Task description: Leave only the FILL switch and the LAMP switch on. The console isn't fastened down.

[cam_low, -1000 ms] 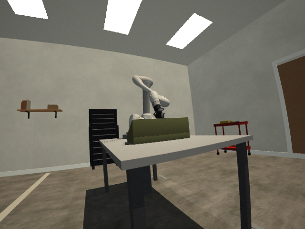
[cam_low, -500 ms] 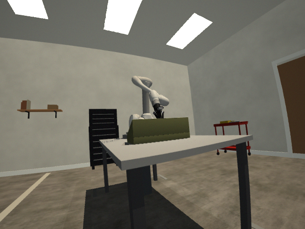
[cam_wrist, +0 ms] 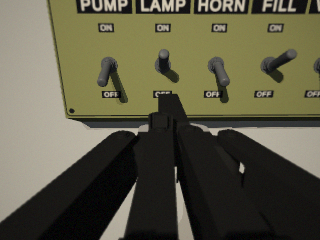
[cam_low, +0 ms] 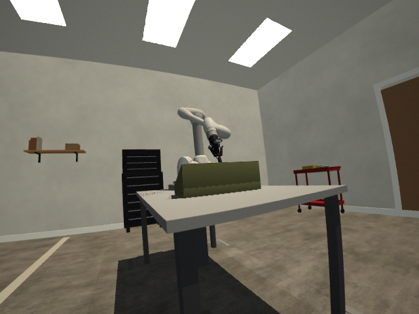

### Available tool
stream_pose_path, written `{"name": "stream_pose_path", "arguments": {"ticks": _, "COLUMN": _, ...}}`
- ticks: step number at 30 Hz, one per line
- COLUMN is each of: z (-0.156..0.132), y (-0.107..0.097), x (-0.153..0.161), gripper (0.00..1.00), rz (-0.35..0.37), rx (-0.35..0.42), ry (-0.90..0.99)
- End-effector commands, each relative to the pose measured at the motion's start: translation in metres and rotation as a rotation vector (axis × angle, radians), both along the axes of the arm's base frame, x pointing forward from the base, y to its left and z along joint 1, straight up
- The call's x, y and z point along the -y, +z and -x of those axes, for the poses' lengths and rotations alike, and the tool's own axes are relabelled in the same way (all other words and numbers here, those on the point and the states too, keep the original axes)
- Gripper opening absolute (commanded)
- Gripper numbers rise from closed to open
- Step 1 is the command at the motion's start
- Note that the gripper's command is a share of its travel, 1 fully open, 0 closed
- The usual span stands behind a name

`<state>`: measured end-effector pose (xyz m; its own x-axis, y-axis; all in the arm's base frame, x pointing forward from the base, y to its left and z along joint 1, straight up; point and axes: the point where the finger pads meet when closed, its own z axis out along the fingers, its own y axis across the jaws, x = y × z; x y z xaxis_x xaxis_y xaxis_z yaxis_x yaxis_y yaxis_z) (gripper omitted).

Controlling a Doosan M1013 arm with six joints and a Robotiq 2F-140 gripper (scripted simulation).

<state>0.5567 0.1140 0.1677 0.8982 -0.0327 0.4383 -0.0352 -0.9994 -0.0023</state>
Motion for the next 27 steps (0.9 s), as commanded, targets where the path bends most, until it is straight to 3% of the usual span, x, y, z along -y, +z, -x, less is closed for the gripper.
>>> {"name": "stream_pose_path", "arguments": {"ticks": 1, "z": 0.0063, "y": 0.0158, "x": -0.0025, "gripper": 0.10, "rz": 0.000, "rx": -0.003, "ry": 0.005}}
{"name": "stream_pose_path", "arguments": {"ticks": 7, "z": 0.0076, "y": 0.0171, "x": -0.0015, "gripper": 0.10, "rz": 0.002, "rx": -0.003, "ry": 0.003}}
{"name": "stream_pose_path", "arguments": {"ticks": 8, "z": 0.0078, "y": 0.0167, "x": -0.0014, "gripper": 1.00, "rz": 0.002, "rx": -0.004, "ry": 0.003}}
{"name": "stream_pose_path", "arguments": {"ticks": 27, "z": 0.0078, "y": 0.0159, "x": -0.0014, "gripper": 1.00, "rz": 0.002, "rx": -0.005, "ry": 0.003}}
